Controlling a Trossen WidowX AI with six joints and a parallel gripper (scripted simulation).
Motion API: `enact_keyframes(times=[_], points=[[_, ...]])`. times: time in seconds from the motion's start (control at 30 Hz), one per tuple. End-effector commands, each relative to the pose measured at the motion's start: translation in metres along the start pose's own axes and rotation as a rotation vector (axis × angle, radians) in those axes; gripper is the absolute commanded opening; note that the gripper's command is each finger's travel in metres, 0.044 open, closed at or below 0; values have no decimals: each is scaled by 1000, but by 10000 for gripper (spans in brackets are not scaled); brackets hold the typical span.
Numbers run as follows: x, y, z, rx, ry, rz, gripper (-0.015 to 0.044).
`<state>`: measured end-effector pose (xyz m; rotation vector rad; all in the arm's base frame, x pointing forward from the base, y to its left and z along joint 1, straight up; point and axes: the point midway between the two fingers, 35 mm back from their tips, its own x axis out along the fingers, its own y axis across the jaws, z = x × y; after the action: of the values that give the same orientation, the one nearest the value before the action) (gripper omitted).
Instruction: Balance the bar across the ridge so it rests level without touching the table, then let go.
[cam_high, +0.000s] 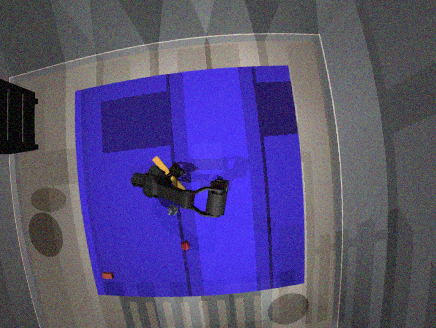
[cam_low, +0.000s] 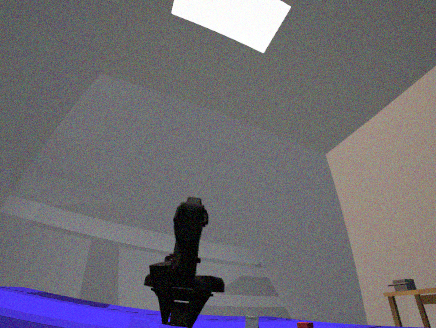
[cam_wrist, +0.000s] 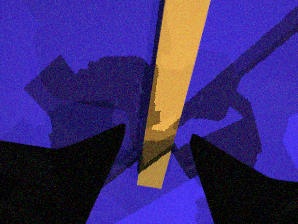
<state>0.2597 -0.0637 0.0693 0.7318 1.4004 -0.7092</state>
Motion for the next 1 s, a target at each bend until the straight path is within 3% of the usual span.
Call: enact_keyframes(times=[0.0, 0.97], points=[[12, -3, -3, 5, 14, -16, 315], [22, -4, -3, 5, 14, -16, 315]])
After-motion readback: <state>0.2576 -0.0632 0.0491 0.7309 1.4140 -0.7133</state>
